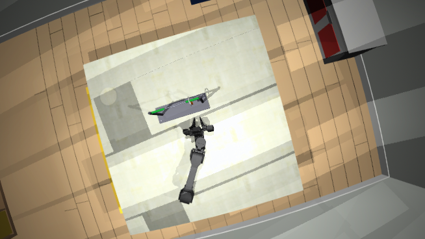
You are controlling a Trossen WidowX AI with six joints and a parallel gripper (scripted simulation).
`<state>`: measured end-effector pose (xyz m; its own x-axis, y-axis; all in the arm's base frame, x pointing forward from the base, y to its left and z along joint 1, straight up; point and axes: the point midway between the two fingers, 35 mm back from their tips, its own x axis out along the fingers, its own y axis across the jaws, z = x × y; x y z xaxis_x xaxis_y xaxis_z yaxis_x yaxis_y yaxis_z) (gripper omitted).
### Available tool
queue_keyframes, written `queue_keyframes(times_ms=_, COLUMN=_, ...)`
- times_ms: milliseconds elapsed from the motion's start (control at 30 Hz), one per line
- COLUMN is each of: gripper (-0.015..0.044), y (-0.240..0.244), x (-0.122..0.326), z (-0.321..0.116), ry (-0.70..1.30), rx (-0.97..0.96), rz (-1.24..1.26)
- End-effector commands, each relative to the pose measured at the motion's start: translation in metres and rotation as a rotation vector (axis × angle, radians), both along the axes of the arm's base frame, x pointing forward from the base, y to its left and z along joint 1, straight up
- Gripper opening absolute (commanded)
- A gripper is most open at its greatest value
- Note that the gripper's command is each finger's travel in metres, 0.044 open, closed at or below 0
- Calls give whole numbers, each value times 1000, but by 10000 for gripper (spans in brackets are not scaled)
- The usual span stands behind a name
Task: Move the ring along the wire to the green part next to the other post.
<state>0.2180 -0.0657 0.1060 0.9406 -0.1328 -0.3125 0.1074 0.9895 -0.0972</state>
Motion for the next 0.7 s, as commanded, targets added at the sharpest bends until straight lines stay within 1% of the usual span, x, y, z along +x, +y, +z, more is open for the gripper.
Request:
queue_keyframes(times_ms=0, gripper=160, y=5, x=0, z=-8, ry=-3, rx=76, rz=4)
queue_keyframes(times_ms=200, gripper=160, y=5, x=2, z=-7, ry=-7, rx=77, rz=8)
queue_keyframes(times_ms=667, gripper=160, y=3, x=31, z=18, ry=-104, rx=84, rz=91)
